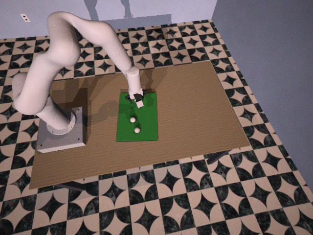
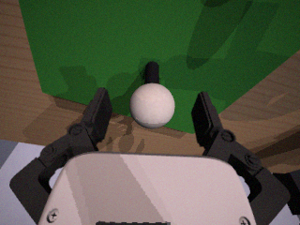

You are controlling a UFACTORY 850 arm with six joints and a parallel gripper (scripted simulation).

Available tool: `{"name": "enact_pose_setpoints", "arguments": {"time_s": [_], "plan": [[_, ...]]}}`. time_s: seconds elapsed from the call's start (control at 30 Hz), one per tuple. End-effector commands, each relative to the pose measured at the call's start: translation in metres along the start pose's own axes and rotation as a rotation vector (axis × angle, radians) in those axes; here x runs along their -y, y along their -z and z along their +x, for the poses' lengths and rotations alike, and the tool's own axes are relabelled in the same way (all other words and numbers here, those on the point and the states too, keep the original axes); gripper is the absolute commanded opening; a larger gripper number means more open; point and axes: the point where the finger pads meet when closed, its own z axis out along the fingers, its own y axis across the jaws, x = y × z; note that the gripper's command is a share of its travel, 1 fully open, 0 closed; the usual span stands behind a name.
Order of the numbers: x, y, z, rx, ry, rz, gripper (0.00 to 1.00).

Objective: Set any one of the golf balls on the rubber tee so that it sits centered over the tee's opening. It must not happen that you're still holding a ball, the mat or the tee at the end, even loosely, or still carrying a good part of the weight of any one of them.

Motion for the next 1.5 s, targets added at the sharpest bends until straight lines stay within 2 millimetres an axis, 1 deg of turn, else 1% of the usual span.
{"name": "enact_pose_setpoints", "arguments": {"time_s": [0.0,0.57,0.6,0.63,0.67,0.73,0.8,0.83,0.87,1.47], "plan": [[0.001,0.001,0.000,0.000,0.000,0.002,1.00],[0.001,0.002,0.000,0.000,0.000,0.002,1.00],[0.001,0.008,0.000,0.000,0.000,0.002,1.00],[0.001,0.021,0.000,0.000,0.000,0.002,1.00],[0.000,0.038,-0.001,0.001,0.000,0.002,1.00],[0.000,0.038,-0.001,0.001,0.000,0.002,1.00],[-0.001,0.078,-0.001,0.001,0.000,0.002,1.00],[-0.001,0.092,-0.001,0.001,0.000,0.002,1.00],[-0.001,0.098,-0.001,0.001,0.000,0.002,1.00],[-0.001,0.099,-0.001,0.001,0.000,0.002,1.00]]}}
